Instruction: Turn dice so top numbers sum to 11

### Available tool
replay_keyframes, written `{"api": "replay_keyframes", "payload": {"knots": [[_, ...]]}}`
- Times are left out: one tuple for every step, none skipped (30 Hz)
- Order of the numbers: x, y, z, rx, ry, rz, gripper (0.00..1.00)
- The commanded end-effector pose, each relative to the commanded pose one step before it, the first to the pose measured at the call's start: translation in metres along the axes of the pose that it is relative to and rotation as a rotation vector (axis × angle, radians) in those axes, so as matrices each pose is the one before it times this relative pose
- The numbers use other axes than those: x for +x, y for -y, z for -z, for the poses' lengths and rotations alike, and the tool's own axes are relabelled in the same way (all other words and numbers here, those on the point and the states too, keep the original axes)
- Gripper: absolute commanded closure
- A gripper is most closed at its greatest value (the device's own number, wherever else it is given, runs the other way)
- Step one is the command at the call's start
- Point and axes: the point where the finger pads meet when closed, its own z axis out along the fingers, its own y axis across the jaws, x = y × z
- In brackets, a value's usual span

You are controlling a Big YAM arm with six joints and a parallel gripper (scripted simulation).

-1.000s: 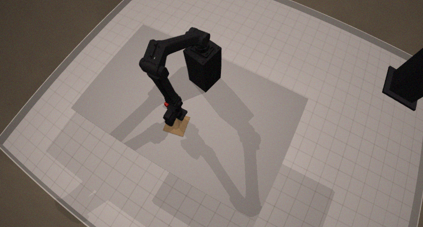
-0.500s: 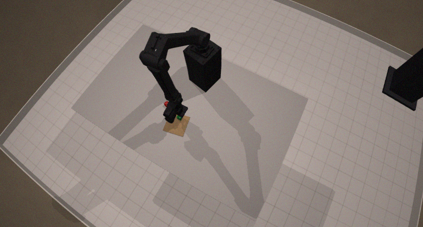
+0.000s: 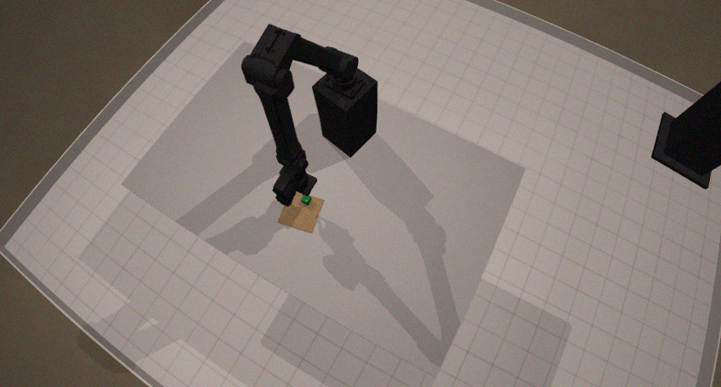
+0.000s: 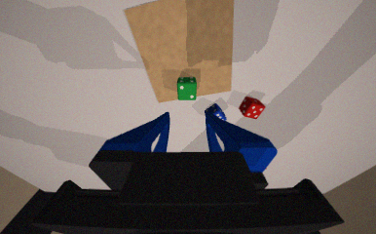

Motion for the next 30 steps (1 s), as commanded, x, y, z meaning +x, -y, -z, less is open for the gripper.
{"api": "replay_keyframes", "payload": {"knots": [[-0.01624, -0.00147, 0.01286, -0.00014, 0.03486, -0.00171, 0.55], [-0.00251, 0.00000, 0.00007, -0.00001, 0.00847, -0.00010, 0.55], [-0.00034, 0.00000, -0.00002, 0.00000, 0.00258, -0.00003, 0.00], [0.00098, 0.00000, -0.00004, 0.00000, -0.00156, 0.00002, 0.00], [0.00040, 0.00000, -0.00001, 0.00000, -0.00064, 0.00001, 0.00], [0.00001, 0.00000, 0.00000, 0.00000, -0.00002, 0.00000, 0.00], [0.00000, 0.00000, 0.00000, 0.00000, 0.00000, 0.00000, 0.00], [0.00000, 0.00000, 0.00000, 0.00000, 0.00000, 0.00000, 0.00], [0.00000, 0.00000, 0.00000, 0.00000, 0.00000, 0.00000, 0.00], [0.00000, 0.00000, 0.00000, 0.00000, 0.00000, 0.00000, 0.00], [0.00000, 0.00000, 0.00000, 0.00000, 0.00000, 0.00000, 0.00], [0.00000, 0.00000, 0.00000, 0.00000, 0.00000, 0.00000, 0.00], [0.00000, 0.00000, 0.00000, 0.00000, 0.00000, 0.00000, 0.00], [0.00000, 0.00000, 0.00000, 0.00000, 0.00000, 0.00000, 0.00], [0.00000, 0.00000, 0.00000, 0.00000, 0.00000, 0.00000, 0.00], [0.00000, 0.00000, 0.00000, 0.00000, 0.00000, 0.00000, 0.00], [0.00000, 0.00000, 0.00000, 0.00000, 0.00000, 0.00000, 0.00], [0.00000, 0.00000, 0.00000, 0.00000, 0.00000, 0.00000, 0.00], [0.00000, 0.00000, 0.00000, 0.00000, 0.00000, 0.00000, 0.00], [0.00000, 0.00000, 0.00000, 0.00000, 0.00000, 0.00000, 0.00], [0.00000, 0.00000, 0.00000, 0.00000, 0.00000, 0.00000, 0.00], [0.00000, 0.00000, 0.00000, 0.00000, 0.00000, 0.00000, 0.00], [0.00000, 0.00014, 0.00000, 0.00002, 0.00002, 0.00125, 0.00], [0.00000, 0.00000, 0.00000, 0.00000, 0.00000, 0.00000, 0.00], [0.00000, 0.00000, 0.00000, 0.00000, 0.00000, 0.00000, 0.00], [0.00004, 0.00091, -0.00002, 0.00016, 0.00013, 0.00831, 0.00], [0.00013, 0.00233, -0.00006, 0.00041, 0.00034, 0.00540, 0.00], [0.00028, 0.00353, -0.00009, 0.00059, 0.00064, 0.00095, 0.00], [0.00029, 0.00132, -0.00010, -0.00005, 0.00116, 0.01308, 0.00], [0.00044, 0.00183, -0.00014, -0.00002, 0.00163, 0.01831, 0.00]]}}
